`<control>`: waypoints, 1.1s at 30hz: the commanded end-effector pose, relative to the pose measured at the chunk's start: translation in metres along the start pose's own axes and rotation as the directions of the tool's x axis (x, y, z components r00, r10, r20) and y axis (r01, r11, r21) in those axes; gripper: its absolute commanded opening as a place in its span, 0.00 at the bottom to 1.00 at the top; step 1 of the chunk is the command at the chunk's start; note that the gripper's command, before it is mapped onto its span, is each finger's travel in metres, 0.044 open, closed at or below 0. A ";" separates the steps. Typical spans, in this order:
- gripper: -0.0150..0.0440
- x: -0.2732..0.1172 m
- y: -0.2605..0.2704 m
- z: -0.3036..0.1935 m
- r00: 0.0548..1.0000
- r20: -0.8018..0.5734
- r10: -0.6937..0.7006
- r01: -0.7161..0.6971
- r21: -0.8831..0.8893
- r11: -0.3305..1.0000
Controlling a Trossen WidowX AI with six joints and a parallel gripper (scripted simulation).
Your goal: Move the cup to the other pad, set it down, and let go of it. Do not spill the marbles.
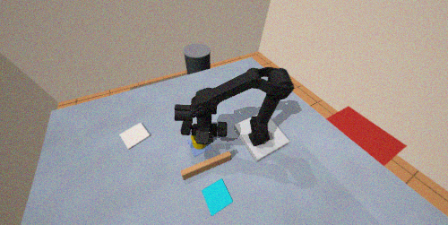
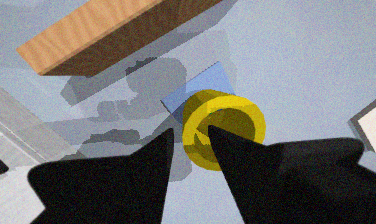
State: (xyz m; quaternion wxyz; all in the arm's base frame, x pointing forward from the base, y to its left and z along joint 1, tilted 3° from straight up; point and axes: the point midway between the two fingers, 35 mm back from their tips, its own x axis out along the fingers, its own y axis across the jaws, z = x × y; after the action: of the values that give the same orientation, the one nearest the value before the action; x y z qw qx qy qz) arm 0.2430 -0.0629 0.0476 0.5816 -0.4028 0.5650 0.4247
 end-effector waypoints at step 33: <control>0.37 0.016 0.003 0.000 1.000 0.000 0.009 -0.009 -0.001 1.000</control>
State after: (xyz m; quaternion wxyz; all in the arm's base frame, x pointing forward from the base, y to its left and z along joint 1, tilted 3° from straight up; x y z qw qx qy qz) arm 0.2399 -0.0611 0.0316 0.5794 -0.4005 0.5667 0.4275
